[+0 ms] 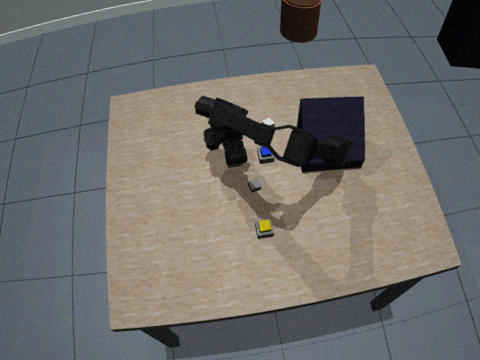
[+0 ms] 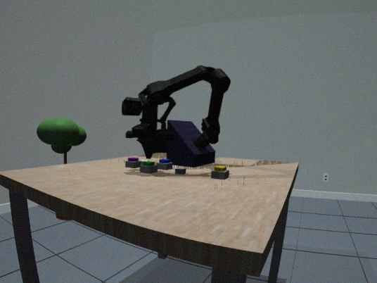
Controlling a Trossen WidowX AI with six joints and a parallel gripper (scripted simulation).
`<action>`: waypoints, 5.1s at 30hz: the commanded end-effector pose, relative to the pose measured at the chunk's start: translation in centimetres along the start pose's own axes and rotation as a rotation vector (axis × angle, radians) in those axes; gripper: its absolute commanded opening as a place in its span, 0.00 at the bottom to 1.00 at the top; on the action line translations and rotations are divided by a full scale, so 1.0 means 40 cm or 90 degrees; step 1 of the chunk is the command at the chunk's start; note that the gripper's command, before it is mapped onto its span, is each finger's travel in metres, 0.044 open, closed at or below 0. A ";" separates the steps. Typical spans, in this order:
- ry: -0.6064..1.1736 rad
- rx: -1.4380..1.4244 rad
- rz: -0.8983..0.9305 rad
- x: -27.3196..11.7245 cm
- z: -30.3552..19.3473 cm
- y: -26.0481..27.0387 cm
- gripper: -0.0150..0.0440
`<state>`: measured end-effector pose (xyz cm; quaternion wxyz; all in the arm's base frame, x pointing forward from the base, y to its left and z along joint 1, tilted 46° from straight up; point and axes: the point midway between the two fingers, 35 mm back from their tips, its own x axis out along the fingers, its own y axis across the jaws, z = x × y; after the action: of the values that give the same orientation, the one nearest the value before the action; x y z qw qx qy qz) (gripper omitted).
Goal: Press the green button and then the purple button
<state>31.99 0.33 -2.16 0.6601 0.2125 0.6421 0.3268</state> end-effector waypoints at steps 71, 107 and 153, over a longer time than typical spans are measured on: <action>0.002 0.004 -0.003 -0.093 -0.143 -0.313 0.29; 0.001 0.004 -0.001 0.048 -0.146 -0.309 0.29; -0.003 0.011 -0.017 -0.178 -0.045 0.430 0.93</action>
<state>30.11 3.98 10.95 0.6667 0.2029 0.6481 0.3071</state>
